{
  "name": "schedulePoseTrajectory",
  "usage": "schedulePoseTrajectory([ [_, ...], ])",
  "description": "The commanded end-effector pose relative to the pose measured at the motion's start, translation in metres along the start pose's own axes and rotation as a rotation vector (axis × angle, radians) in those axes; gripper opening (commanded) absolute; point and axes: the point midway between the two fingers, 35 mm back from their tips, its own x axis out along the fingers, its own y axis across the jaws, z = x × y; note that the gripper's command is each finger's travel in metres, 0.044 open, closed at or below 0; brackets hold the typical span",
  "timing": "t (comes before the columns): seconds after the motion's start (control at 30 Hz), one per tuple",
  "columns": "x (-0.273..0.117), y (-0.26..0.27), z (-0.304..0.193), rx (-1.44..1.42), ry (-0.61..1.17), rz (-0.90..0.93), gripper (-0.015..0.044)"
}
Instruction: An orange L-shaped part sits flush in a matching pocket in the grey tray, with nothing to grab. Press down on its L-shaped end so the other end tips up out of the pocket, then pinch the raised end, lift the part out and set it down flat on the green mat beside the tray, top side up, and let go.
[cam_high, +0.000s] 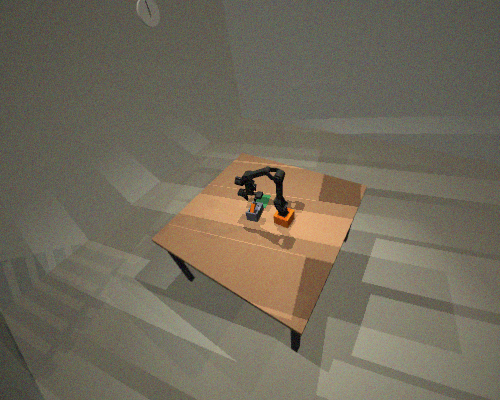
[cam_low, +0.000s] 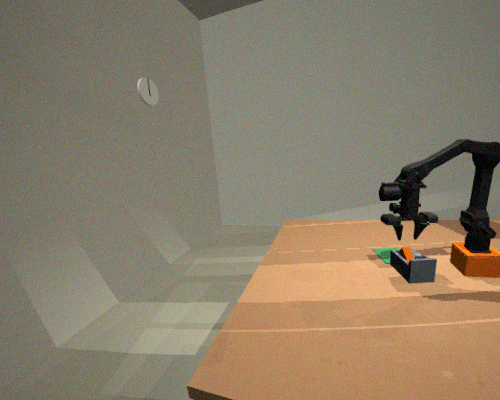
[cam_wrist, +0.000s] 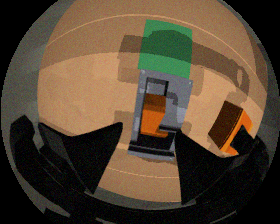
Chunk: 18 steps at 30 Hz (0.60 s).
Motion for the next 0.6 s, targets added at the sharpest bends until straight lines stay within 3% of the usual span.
schedulePoseTrajectory([
  [0.0, 0.017, -0.002, 0.000, 0.014, 0.005, -0.010, 0.0280],
  [0.57, 0.041, -0.001, 0.000, 0.014, 0.006, -0.010, 0.0280],
])
